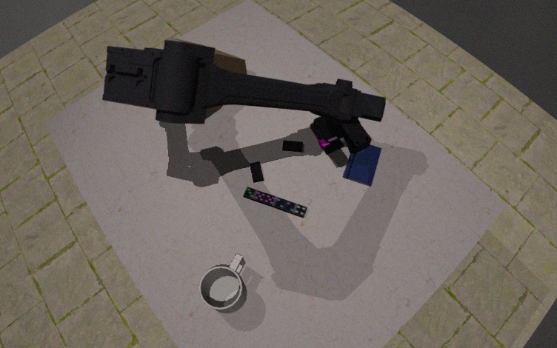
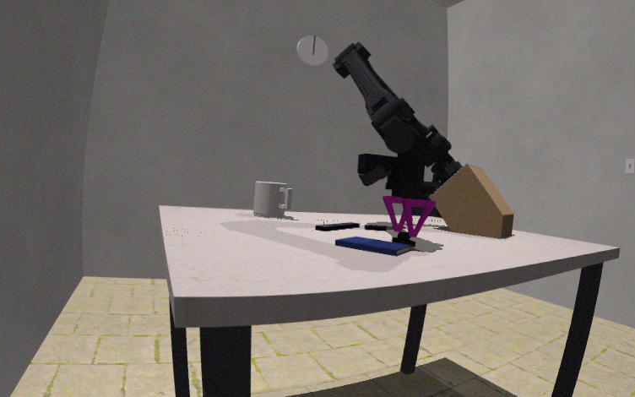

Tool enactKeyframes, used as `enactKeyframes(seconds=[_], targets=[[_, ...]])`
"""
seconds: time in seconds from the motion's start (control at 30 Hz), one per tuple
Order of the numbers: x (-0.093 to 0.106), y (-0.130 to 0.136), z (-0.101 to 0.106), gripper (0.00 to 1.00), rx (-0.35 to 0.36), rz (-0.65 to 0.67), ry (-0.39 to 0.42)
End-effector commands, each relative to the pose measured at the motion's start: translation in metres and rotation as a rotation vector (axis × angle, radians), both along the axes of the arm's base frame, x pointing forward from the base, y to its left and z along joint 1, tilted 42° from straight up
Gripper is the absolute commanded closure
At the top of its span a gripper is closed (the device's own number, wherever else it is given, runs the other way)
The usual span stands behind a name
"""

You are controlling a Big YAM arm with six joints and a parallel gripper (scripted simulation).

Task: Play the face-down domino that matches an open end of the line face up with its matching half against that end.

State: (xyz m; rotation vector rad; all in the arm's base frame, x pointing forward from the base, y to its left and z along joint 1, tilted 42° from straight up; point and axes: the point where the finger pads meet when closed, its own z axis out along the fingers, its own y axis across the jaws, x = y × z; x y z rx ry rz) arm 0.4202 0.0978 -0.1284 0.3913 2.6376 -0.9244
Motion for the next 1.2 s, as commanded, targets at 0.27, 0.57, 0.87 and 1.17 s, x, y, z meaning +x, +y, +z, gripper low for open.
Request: enactKeyframes(seconds=[0.27, 0.57, 0.87, 1.17], targets=[[0.006, 0.004, 0.004, 0.27, 0.008, 0.001, -0.016], [0.022, 0.009, 0.011, 0.27, 0.026, -0.013, -0.055], [0.008, 0.005, 0.005, 0.27, 0.011, -0.001, -0.021], [0.023, 0.009, 0.012, 0.27, 0.027, -0.013, -0.056]])
